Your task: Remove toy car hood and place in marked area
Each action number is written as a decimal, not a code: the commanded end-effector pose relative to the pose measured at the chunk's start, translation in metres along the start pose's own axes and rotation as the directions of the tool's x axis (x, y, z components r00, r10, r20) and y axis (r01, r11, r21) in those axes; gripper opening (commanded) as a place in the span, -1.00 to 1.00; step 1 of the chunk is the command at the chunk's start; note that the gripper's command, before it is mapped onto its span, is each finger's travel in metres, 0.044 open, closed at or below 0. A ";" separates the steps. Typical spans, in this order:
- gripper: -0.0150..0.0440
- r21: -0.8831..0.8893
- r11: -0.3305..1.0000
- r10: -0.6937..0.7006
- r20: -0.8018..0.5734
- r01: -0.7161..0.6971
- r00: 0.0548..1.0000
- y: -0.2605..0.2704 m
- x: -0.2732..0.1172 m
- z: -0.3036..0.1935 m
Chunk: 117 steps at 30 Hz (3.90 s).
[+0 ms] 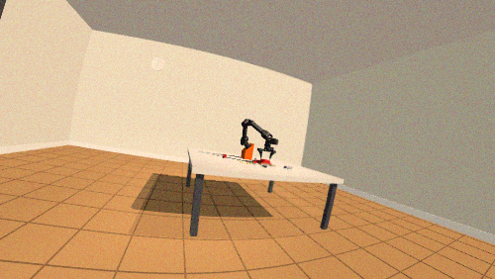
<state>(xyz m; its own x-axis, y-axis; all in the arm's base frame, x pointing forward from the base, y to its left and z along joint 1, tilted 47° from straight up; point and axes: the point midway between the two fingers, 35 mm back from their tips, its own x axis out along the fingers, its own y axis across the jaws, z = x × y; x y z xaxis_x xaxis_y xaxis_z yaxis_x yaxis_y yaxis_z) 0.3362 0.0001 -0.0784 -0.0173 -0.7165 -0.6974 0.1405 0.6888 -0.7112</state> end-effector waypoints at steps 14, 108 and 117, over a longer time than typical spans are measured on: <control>1.00 -0.007 1.000 -0.005 0.000 0.005 1.000 0.000 0.008 -0.001; -0.49 -0.004 1.000 0.002 -0.002 -0.002 1.000 0.001 -0.054 -0.001; -0.49 -0.015 1.000 0.006 -0.003 -0.006 1.000 -0.030 -0.051 0.006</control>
<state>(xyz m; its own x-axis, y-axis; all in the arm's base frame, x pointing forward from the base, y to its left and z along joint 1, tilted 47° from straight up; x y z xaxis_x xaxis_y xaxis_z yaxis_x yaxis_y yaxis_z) 0.3369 0.0234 -0.0324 -0.0243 -0.7124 -0.7013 0.1244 0.6939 -0.7092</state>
